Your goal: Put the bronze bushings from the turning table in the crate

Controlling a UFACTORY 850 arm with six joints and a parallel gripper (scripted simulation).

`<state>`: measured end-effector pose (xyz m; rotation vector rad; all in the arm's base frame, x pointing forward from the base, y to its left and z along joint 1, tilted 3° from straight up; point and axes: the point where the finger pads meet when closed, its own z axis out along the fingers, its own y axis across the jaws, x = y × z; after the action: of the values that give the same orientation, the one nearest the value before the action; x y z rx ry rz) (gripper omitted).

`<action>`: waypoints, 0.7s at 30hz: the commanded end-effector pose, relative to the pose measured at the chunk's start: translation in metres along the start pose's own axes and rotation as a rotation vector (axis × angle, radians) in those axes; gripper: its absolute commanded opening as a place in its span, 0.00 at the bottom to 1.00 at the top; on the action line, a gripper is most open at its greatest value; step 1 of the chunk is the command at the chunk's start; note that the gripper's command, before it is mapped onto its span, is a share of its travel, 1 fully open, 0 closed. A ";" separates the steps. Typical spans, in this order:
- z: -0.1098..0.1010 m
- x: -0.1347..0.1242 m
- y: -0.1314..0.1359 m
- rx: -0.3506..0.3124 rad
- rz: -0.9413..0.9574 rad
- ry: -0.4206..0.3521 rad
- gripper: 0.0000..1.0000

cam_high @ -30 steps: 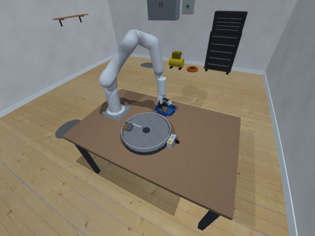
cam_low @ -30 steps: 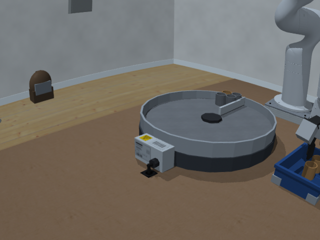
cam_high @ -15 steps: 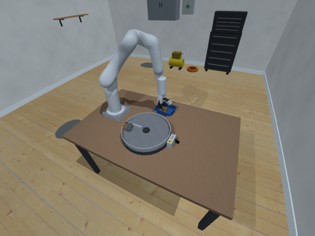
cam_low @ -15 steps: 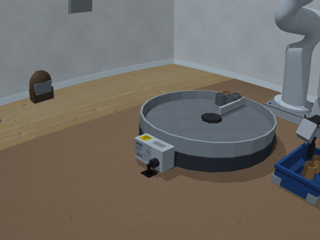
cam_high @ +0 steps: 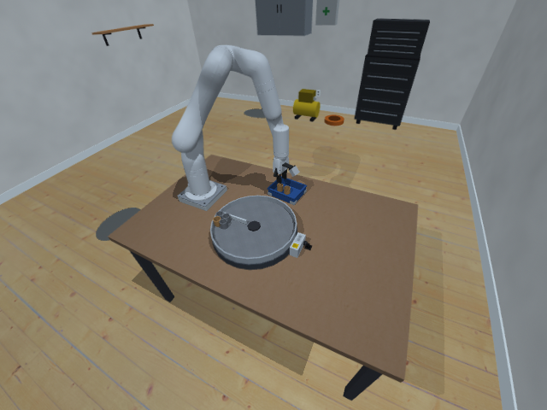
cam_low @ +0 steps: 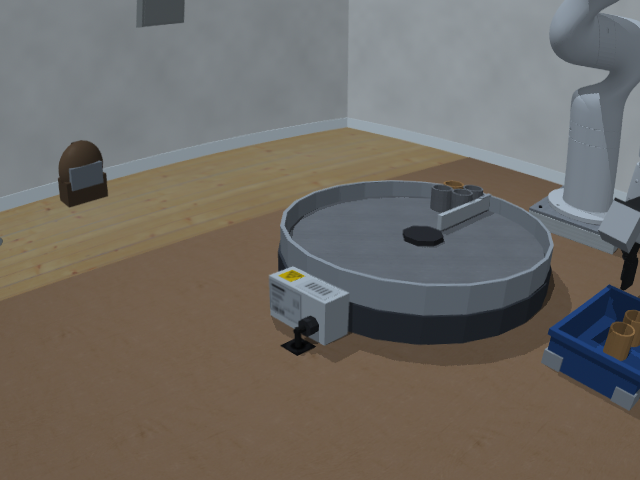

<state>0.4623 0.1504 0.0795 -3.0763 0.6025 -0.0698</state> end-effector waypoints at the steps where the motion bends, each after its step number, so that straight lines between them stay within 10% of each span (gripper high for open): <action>1: -0.021 0.000 0.000 0.001 0.000 0.001 0.48; 21: -0.038 0.000 0.000 0.001 0.000 0.001 0.48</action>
<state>0.4603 0.1503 0.1163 -3.0764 0.6024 -0.0683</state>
